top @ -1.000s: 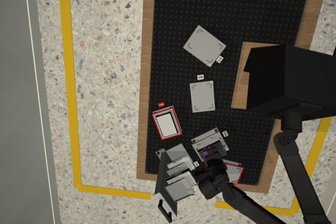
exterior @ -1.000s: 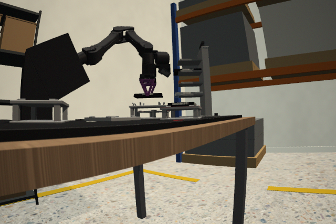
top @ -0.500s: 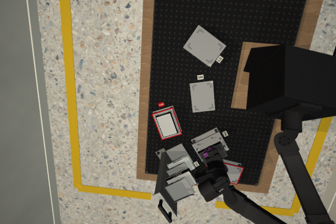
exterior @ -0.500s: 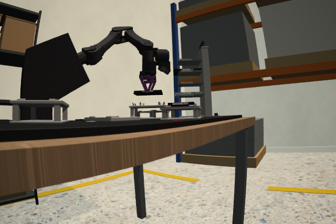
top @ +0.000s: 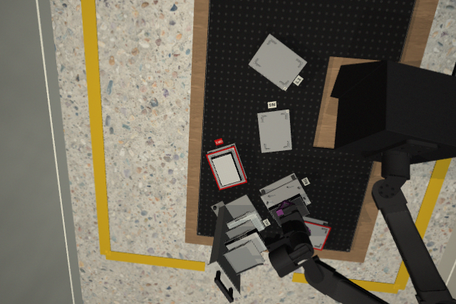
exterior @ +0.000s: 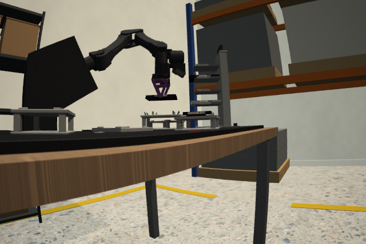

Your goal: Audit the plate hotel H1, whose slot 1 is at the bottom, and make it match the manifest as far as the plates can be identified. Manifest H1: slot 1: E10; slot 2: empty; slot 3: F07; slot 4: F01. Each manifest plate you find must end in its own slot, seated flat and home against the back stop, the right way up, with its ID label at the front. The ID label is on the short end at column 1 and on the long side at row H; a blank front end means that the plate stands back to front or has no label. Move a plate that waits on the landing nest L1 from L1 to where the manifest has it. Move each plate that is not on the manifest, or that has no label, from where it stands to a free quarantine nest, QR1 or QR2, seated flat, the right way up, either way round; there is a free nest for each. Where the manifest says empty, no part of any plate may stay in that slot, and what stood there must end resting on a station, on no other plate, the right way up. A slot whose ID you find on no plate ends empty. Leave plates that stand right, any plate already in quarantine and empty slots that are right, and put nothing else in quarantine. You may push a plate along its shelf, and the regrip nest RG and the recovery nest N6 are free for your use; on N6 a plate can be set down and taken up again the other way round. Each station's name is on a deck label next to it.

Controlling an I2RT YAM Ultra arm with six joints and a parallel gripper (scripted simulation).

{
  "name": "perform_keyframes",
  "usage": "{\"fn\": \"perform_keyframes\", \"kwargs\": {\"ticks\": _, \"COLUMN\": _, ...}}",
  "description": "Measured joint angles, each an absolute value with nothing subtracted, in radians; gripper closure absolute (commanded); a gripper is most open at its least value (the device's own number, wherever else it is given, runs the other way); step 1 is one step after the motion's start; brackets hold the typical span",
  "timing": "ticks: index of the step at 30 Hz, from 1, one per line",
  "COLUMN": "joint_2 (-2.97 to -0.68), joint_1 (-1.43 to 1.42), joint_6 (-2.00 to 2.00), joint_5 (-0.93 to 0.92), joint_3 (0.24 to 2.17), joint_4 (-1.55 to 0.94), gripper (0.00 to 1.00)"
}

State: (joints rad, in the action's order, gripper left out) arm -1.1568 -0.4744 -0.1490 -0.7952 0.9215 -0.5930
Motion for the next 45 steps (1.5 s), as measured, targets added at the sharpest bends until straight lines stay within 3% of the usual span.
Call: {"fn": "perform_keyframes", "kwargs": {"ticks": 45, "joint_2": -1.185, "joint_1": -0.041, "joint_6": 0.44, "joint_5": -1.001, "joint_3": 1.223, "joint_4": -1.325, "gripper": 0.14}}
